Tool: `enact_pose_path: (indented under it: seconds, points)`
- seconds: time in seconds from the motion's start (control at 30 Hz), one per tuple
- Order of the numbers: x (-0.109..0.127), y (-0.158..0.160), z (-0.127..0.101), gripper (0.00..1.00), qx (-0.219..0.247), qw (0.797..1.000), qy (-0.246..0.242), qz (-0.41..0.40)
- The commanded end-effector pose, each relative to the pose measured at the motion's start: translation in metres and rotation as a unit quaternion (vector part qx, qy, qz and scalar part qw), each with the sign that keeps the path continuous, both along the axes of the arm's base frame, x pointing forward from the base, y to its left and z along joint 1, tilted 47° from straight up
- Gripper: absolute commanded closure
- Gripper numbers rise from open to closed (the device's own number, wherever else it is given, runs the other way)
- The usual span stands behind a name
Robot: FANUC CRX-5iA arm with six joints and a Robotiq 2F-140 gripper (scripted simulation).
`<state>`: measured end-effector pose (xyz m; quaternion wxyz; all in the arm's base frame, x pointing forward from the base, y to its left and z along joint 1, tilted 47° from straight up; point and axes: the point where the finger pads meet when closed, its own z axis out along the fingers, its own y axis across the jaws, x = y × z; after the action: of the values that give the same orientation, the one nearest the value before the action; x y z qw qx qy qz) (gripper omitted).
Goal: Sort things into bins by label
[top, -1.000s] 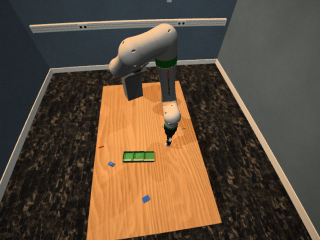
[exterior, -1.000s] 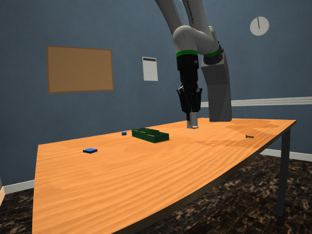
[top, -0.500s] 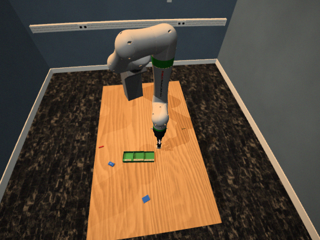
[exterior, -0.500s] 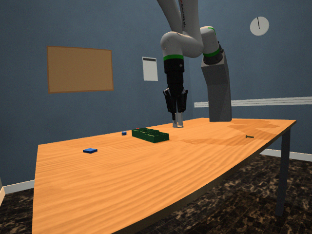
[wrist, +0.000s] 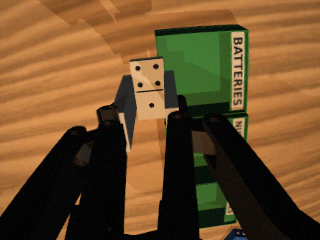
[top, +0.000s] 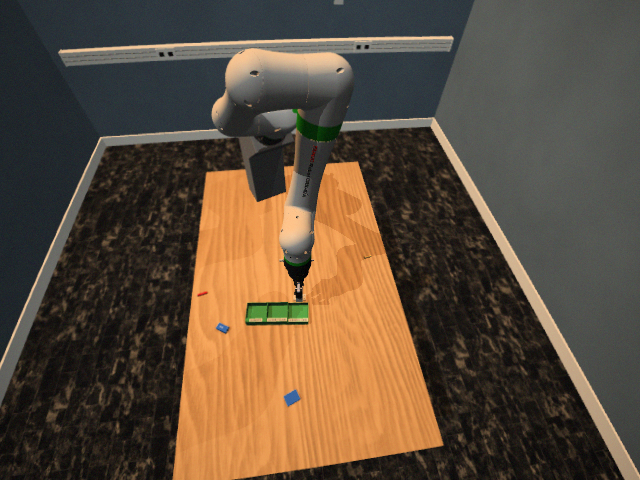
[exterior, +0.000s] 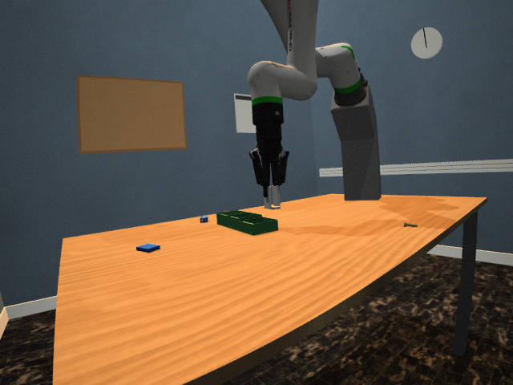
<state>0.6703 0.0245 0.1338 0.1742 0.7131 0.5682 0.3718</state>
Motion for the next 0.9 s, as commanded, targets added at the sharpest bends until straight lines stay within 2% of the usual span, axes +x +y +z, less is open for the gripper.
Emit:
enact_pose_path:
  seconds: [0.0,0.1,0.6,0.67,0.87]
  points:
    - [0.004,-0.028,-0.004,0.79,0.003,1.0,0.013,0.007]
    - [0.004,-0.033,-0.005,0.79,0.003,1.0,0.013,0.007]
    - [0.013,-0.122,-0.021,0.79,0.003,1.0,0.013,0.007]
    - [0.013,-0.122,-0.021,0.79,0.003,1.0,0.013,0.007]
    - [0.016,-0.157,-0.027,0.79,0.003,1.0,0.013,0.007]
